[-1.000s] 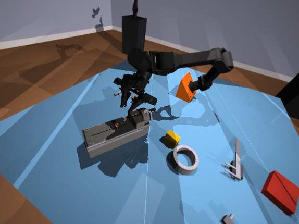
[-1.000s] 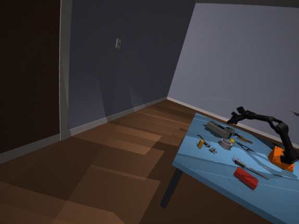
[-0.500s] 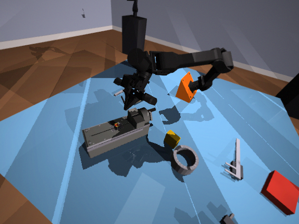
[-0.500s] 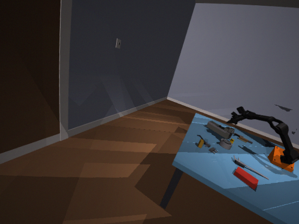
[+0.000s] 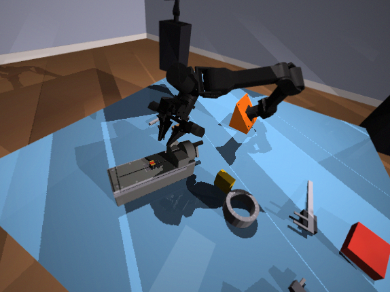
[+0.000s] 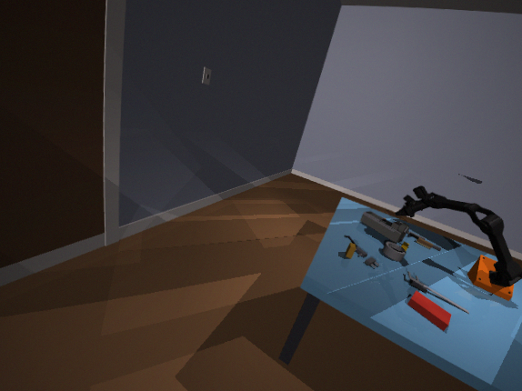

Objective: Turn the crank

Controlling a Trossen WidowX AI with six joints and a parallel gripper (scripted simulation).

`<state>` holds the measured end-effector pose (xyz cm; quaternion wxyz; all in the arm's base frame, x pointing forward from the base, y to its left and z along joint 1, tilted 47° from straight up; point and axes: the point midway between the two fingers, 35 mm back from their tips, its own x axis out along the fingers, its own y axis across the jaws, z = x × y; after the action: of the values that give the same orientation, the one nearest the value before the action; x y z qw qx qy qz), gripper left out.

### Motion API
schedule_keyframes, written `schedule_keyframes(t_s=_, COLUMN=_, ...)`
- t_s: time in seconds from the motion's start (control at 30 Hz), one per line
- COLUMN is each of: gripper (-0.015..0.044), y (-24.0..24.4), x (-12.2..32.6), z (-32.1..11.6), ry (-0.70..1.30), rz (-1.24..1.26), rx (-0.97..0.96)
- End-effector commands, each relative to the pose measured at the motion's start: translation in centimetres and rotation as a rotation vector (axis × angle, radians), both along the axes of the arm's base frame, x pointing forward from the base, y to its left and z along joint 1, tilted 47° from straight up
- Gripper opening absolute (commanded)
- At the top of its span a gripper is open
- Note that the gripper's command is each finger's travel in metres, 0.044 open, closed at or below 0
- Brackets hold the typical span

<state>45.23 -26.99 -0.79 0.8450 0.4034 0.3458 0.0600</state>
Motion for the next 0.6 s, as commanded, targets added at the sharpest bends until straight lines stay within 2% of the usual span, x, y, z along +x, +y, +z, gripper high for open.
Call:
schedule_keyframes(t_s=0.0, gripper=0.0236, y=-0.02, x=0.00, z=0.00, ry=0.000, rz=0.000, rx=-0.001)
schedule_keyframes(t_s=0.23, gripper=0.0420, y=-0.02, x=0.00, z=0.00, ry=0.000, rz=0.000, rx=-0.001)
schedule_keyframes(t_s=0.3, gripper=0.0440, y=-0.02, x=0.00, z=0.00, ry=0.000, rz=0.000, rx=-0.001)
schedule_keyframes(t_s=0.57, gripper=0.0230, y=-0.02, x=0.00, z=0.00, ry=0.000, rz=0.000, rx=-0.001)
